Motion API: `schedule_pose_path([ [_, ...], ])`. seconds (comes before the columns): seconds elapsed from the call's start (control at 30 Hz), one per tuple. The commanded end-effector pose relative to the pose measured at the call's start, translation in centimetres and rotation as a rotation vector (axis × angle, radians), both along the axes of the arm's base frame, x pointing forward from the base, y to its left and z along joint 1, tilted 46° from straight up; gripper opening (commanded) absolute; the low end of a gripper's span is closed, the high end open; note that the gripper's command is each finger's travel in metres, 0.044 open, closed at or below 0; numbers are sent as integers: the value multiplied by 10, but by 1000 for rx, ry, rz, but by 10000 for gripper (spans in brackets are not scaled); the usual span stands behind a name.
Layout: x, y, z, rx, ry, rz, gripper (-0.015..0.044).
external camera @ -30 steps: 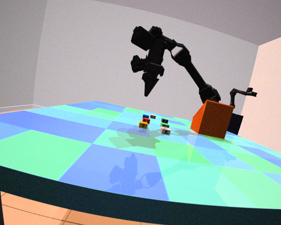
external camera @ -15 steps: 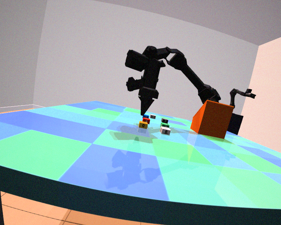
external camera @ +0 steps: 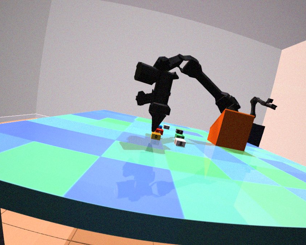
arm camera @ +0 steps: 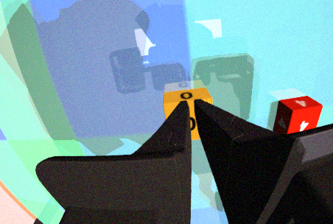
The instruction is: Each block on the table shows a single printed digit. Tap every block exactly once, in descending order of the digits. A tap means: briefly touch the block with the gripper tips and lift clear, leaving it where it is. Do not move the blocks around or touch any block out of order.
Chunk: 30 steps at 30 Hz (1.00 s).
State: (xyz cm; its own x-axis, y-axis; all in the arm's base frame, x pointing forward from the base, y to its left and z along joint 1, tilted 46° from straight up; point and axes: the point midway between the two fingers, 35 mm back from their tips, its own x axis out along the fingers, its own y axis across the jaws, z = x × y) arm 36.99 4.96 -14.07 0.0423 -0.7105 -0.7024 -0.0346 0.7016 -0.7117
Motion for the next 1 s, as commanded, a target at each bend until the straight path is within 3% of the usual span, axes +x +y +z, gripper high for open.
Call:
schedule_pose_path([
  [0.0,-4,-6,-6,-10,15,1,20],
  [0.5,-5,16,15,-9,15,1,20],
  [0.83,-112,114,11,12,22,5,283],
  [0.97,-139,127,13,0,21,2,387],
])
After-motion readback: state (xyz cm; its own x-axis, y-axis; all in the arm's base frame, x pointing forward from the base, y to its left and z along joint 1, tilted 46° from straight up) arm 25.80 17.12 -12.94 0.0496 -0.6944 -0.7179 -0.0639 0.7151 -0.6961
